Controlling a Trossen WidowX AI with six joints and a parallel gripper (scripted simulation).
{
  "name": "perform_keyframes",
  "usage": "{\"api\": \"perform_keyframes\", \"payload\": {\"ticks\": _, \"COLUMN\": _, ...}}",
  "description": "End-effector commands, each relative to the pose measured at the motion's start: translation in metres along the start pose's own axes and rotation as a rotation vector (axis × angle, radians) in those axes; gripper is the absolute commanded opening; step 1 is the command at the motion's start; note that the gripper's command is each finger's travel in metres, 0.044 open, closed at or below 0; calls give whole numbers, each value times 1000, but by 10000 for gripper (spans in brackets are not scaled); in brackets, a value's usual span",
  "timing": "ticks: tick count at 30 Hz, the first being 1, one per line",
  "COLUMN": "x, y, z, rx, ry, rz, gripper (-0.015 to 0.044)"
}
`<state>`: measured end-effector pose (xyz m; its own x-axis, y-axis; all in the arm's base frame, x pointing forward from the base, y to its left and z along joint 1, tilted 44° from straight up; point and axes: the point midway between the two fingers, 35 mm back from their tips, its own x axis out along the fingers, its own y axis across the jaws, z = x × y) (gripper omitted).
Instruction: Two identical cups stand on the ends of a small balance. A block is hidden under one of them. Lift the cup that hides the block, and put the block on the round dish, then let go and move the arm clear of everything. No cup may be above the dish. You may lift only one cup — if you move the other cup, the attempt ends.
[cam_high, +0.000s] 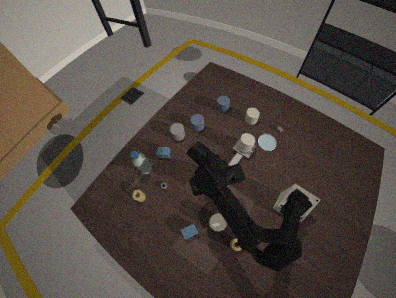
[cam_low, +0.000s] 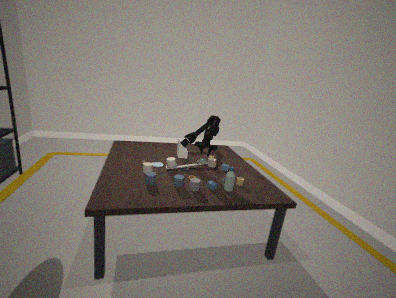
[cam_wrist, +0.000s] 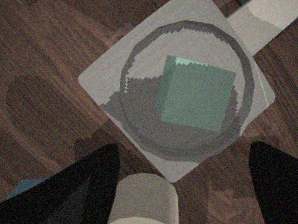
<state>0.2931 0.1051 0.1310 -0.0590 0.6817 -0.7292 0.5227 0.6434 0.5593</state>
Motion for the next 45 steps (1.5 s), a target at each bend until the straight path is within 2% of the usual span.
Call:
{"api": "perform_keyframes", "payload": {"ticks": 1, "x": -4, "y": -1, "z": 7, "rx": 126, "ry": 4, "rz": 8, "gripper": 260}}
{"api": "perform_keyframes", "payload": {"ticks": 7, "x": -6, "y": -7, "z": 14, "rx": 283, "ry": 14, "rz": 8, "gripper": 260}}
{"api": "perform_keyframes", "payload": {"ticks": 42, "x": 46, "y": -6, "z": 13, "rx": 283, "ry": 15, "rz": 10, "gripper": 260}}
{"api": "perform_keyframes", "payload": {"ticks": 45, "x": 46, "y": -6, "z": 13, "rx": 283, "ry": 15, "rz": 10, "gripper": 181}}
